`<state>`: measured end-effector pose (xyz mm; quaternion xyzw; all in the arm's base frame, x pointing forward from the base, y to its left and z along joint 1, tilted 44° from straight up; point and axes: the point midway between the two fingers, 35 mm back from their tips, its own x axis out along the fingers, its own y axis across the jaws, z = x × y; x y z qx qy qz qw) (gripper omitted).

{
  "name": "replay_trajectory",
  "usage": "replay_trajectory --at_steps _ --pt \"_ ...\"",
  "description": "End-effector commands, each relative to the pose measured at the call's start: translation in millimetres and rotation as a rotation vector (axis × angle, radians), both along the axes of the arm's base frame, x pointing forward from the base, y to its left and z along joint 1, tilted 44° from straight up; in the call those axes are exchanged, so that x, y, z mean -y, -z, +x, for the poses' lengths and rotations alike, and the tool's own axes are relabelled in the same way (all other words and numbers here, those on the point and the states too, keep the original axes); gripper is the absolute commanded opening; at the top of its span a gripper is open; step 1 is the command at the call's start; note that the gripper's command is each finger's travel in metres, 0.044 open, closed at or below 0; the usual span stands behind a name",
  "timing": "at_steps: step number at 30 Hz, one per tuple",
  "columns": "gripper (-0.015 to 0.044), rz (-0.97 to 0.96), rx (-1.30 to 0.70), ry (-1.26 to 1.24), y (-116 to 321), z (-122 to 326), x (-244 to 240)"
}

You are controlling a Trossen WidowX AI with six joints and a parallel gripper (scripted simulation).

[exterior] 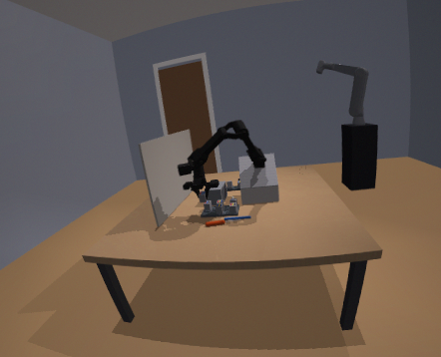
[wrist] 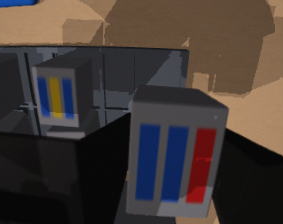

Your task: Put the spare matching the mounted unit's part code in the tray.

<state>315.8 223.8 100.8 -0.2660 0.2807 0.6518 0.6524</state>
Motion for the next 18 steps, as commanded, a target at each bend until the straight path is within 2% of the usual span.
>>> replay_trajectory --at_steps 1,11,18 --pt "0.0 0.0 0.003 0.0 -6.4 2.2 6.8" --pt "0.0 0.001 0.006 -0.004 -51.8 3.7 53.4" --pt "0.0 -0.011 0.009 0.001 -41.8 14.4 65.7"
